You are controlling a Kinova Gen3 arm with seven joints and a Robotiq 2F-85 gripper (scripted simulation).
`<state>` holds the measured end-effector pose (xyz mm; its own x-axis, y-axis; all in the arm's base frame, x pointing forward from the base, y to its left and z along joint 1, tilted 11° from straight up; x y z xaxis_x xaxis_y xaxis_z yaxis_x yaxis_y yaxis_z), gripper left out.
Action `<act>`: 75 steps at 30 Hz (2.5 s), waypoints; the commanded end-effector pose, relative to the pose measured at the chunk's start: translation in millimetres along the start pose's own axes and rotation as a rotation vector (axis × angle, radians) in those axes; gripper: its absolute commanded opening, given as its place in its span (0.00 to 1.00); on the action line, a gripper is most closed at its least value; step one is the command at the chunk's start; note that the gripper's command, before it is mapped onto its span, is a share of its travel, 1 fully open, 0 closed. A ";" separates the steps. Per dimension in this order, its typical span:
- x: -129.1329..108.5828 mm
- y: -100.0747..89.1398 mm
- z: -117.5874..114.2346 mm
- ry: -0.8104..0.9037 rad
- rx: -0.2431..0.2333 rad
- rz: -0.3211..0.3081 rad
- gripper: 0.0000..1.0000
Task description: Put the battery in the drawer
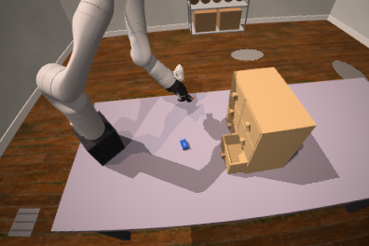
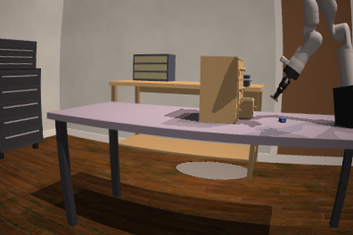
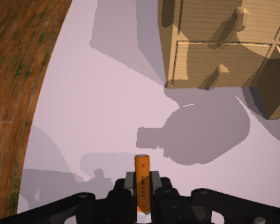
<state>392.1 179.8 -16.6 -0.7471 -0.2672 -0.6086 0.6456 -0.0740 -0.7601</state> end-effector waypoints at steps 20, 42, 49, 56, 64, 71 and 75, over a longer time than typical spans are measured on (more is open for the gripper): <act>9.1 0.8 -0.7 -0.013 0.030 0.174 0.05; 13.7 1.4 -1.4 -0.013 0.060 0.373 0.05; 14.9 1.6 -1.6 -0.013 0.068 0.423 0.05; 16.4 1.8 -1.8 -0.013 0.078 0.491 0.05; 17.8 2.2 -2.1 -0.013 0.087 0.551 0.05; 18.4 2.4 -2.2 -0.013 0.091 0.580 0.05; 18.8 2.5 -2.2 -0.013 0.094 0.598 0.05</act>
<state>380.3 177.3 -27.8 -0.2533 -0.2933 -0.9219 0.9638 0.0055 -0.2665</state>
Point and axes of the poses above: the point where the finger pads meet when closed, its own y axis out along the fingers, its own z axis across the jaws, x = y × z, the point moved 1 cm from there along -y, back along the fingers, and after that the axes turned 9 degrees about -y, right-handed, at the moved point
